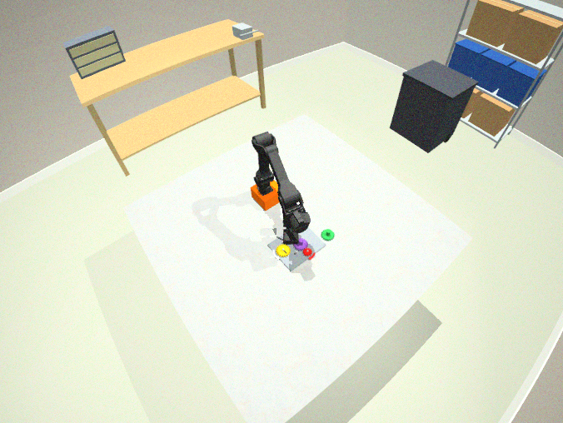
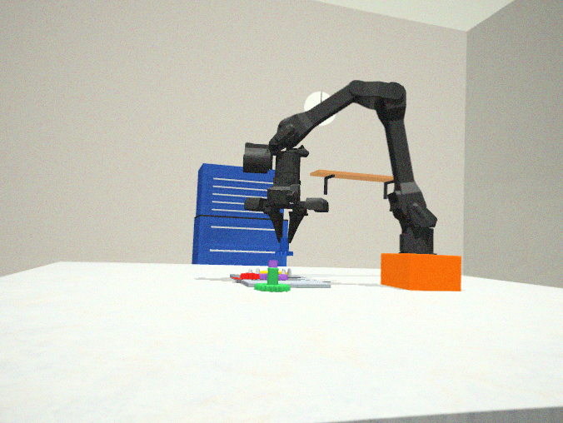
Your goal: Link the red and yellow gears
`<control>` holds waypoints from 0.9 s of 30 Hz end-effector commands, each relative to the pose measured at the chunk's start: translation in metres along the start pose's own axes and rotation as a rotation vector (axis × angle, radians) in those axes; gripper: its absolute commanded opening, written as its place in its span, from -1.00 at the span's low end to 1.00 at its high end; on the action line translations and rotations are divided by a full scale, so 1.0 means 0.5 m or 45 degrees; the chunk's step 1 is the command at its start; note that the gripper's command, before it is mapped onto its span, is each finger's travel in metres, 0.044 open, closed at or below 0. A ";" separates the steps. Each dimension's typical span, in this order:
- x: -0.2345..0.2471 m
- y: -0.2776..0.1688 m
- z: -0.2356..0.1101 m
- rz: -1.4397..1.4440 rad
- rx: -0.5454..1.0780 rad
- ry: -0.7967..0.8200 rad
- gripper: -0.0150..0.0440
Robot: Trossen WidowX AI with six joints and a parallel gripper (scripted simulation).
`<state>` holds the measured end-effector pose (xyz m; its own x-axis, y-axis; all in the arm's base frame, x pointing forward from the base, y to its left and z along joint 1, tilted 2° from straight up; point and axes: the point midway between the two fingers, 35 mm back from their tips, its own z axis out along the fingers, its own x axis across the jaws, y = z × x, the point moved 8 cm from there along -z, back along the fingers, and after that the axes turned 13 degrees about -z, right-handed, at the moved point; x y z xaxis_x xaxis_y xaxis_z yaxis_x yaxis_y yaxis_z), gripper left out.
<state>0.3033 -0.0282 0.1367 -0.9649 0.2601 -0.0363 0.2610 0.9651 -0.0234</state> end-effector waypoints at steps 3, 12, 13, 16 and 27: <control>0.001 0.000 0.013 -0.129 0.004 0.001 -0.49; 0.001 -0.002 0.041 -0.239 0.004 0.001 -0.49; 0.001 -0.002 0.043 -0.232 0.004 0.001 -0.49; 0.000 -0.002 0.050 -0.194 0.004 0.001 -0.49; 0.001 -0.001 0.083 0.145 0.004 0.001 -0.49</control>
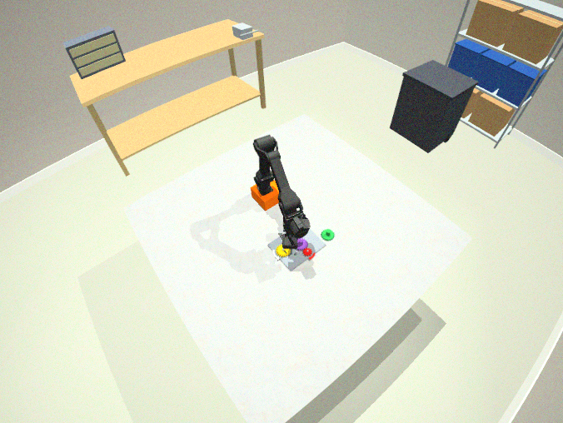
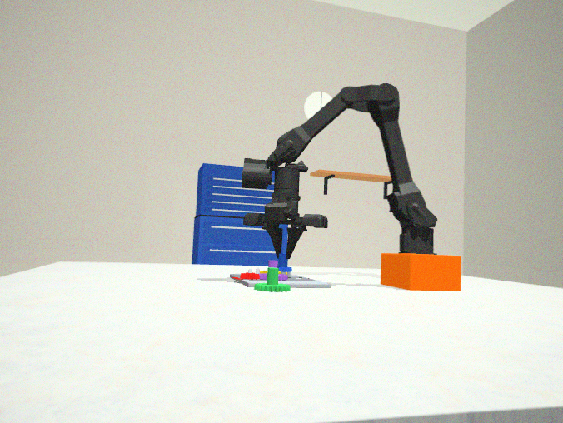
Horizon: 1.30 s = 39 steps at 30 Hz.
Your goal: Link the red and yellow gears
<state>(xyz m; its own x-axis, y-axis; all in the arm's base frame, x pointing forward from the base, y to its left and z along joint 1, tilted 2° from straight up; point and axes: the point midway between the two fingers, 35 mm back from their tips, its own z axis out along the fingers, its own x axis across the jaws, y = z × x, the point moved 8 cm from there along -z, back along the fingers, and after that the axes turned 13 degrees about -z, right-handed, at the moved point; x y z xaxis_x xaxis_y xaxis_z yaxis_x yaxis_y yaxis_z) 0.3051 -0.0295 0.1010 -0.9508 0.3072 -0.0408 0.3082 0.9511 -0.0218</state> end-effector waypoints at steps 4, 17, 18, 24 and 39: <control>0.003 -0.002 0.015 0.217 0.004 0.005 -0.49; 0.002 -0.001 0.017 0.103 0.004 0.005 -0.49; 0.002 -0.001 0.018 0.067 0.004 0.005 -0.49; 0.004 -0.001 0.019 -0.136 0.003 0.005 -0.49; 0.002 -0.001 0.025 -0.223 0.003 0.006 -0.49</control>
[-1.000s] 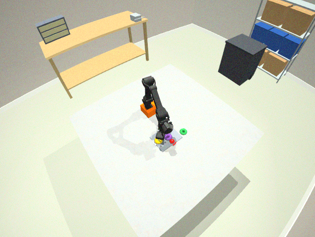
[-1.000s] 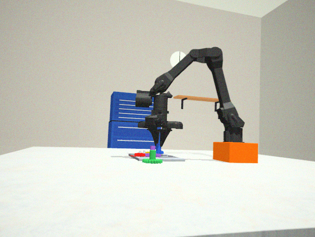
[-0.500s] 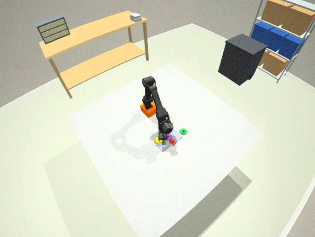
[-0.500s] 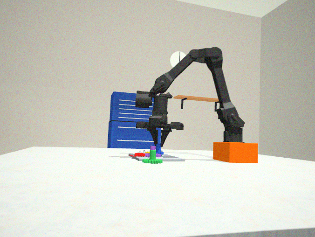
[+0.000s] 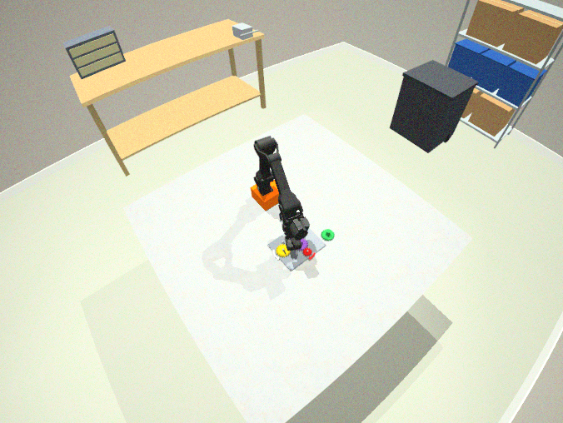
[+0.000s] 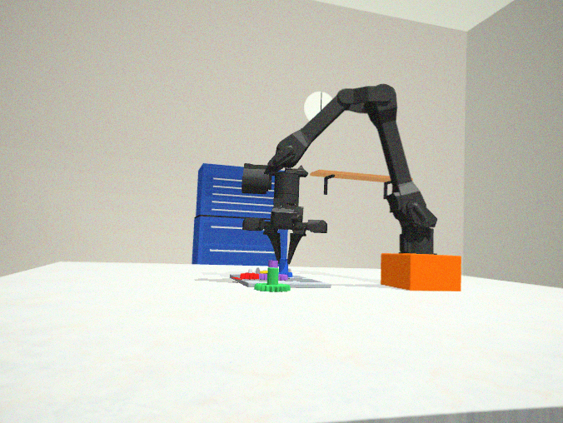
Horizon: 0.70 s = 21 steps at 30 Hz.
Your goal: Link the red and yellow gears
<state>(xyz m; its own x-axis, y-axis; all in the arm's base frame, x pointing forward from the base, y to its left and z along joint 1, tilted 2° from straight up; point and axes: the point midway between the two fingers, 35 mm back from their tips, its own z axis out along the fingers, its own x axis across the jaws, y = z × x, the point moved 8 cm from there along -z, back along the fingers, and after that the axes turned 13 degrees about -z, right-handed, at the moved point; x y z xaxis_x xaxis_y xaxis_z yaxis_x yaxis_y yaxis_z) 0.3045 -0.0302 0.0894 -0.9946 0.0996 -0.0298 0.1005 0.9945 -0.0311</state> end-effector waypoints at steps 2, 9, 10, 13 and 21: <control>0.001 0.001 0.003 0.114 0.001 -0.001 -0.49; 0.002 0.001 0.004 0.356 0.001 -0.001 -0.49; 0.002 0.000 0.004 0.390 0.001 -0.001 -0.49; 0.002 -0.001 0.004 0.491 0.001 -0.001 -0.49; 0.000 0.000 0.004 0.542 0.001 -0.002 -0.22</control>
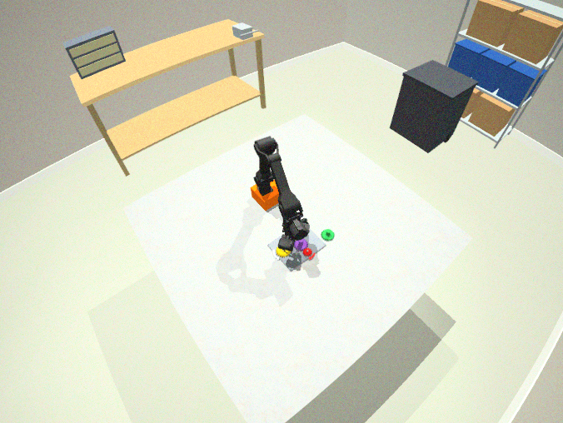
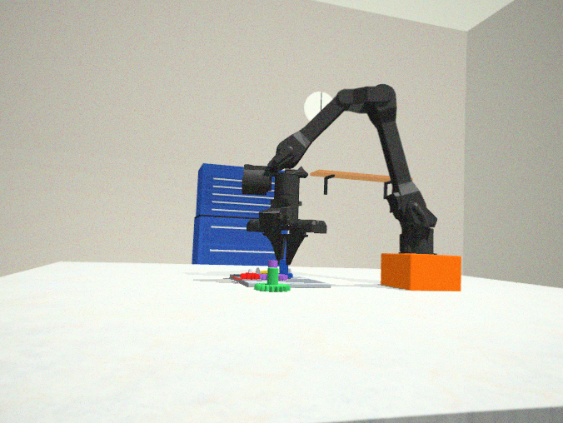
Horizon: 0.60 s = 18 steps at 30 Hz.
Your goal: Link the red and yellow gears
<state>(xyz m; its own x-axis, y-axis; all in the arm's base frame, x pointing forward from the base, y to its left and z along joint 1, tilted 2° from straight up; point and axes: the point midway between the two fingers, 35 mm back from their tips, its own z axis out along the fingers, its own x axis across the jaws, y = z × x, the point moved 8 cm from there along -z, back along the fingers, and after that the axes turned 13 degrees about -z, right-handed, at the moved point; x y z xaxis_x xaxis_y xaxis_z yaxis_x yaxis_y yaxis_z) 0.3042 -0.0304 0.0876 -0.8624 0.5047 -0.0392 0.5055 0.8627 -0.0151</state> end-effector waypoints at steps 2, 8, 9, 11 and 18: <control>0.000 0.000 -0.001 -0.044 0.001 -0.003 -0.05; -0.001 0.001 -0.022 -0.164 0.001 -0.003 -0.02; -0.001 0.001 -0.034 -0.185 0.001 -0.003 -0.02; -0.001 0.002 -0.065 -0.240 0.001 -0.003 -0.02; 0.002 0.000 -0.105 -0.272 0.001 0.004 0.16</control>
<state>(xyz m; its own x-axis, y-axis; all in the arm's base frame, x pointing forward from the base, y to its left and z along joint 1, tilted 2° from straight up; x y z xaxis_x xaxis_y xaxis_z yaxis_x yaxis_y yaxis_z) 0.3024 -0.0282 0.1327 -0.9510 0.3071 -0.0350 0.3079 0.9511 -0.0226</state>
